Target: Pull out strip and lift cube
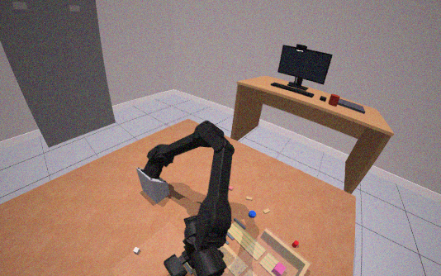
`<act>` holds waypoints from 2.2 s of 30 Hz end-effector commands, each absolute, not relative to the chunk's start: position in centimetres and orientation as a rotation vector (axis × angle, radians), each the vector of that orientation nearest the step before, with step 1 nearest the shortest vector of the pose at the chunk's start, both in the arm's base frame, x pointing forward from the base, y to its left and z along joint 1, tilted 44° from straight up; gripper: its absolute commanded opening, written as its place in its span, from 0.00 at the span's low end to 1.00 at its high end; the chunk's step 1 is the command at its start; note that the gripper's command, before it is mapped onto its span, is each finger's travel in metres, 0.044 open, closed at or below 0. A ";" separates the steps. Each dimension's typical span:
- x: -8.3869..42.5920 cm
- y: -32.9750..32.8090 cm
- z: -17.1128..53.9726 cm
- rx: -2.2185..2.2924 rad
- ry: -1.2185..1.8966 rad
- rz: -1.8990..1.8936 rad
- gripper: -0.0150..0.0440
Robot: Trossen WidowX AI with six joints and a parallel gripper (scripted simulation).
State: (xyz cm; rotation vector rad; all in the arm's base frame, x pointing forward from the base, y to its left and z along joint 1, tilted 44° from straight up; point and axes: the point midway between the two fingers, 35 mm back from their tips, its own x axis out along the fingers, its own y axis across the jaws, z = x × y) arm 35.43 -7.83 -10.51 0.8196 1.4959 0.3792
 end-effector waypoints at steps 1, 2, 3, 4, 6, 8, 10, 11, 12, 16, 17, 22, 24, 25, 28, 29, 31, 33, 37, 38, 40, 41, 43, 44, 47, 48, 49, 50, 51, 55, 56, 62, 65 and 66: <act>35.4 -7.4 -11.0 0.828 1.494 0.377 0.25; 35.4 -7.2 -11.1 0.828 1.494 0.377 0.25; 35.4 -7.1 -11.2 0.828 1.494 0.377 0.25; 35.4 -7.0 -11.3 0.828 1.494 0.377 0.25; 35.4 -6.7 -11.6 0.828 1.494 0.378 0.25; 35.3 -6.5 -11.8 0.828 1.494 0.378 0.25; 35.3 -6.2 -12.0 0.829 1.494 0.378 0.25; 35.3 -6.1 -12.1 0.829 1.494 0.378 0.25; 35.3 -6.0 -12.2 0.829 1.494 0.379 0.25; 35.3 -5.9 -12.2 0.829 1.494 0.379 0.25; 35.3 -5.9 -12.2 0.829 1.494 0.379 0.25; 35.3 -5.9 -12.2 0.829 1.494 0.379 0.25; 35.3 -5.9 -12.2 0.829 1.494 0.379 0.25; 35.3 -5.9 -12.2 0.829 1.494 0.379 0.25; 35.3 -5.9 -12.3 0.829 1.494 0.379 0.25; 35.3 -5.9 -12.3 0.829 1.494 0.379 0.25; 35.3 -5.9 -12.3 0.829 1.494 0.379 0.25; 35.3 -5.9 -12.3 0.829 1.494 0.379 0.25; 35.3 -5.9 -12.3 0.829 1.494 0.379 0.25; 35.3 -5.9 -12.3 0.829 1.494 0.379 0.25; 35.3 -5.9 -12.4 0.829 1.494 0.379 0.25; 35.3 -5.8 -12.4 0.829 1.494 0.379 0.25; 35.3 -5.8 -12.4 0.829 1.494 0.379 0.25; 35.3 -5.8 -12.4 0.829 1.494 0.379 0.25; 35.3 -5.8 -12.4 0.829 1.494 0.379 0.25; 35.3 -5.8 -12.4 0.829 1.494 0.379 0.25; 35.3 -5.8 -12.4 0.829 1.494 0.379 0.25; 35.3 -5.8 -12.4 0.829 1.494 0.379 0.25; 35.3 -5.8 -12.4 0.829 1.494 0.379 0.25; 35.2 -5.8 -12.5 0.829 1.494 0.379 0.25; 35.1 -5.7 -12.4 0.829 1.494 0.379 0.25; 34.3 -5.5 -12.4 0.829 1.495 0.379 0.25; 33.8 -5.4 -12.3 0.829 1.495 0.379 0.25; 33.7 -5.4 -12.3 0.830 1.495 0.379 0.25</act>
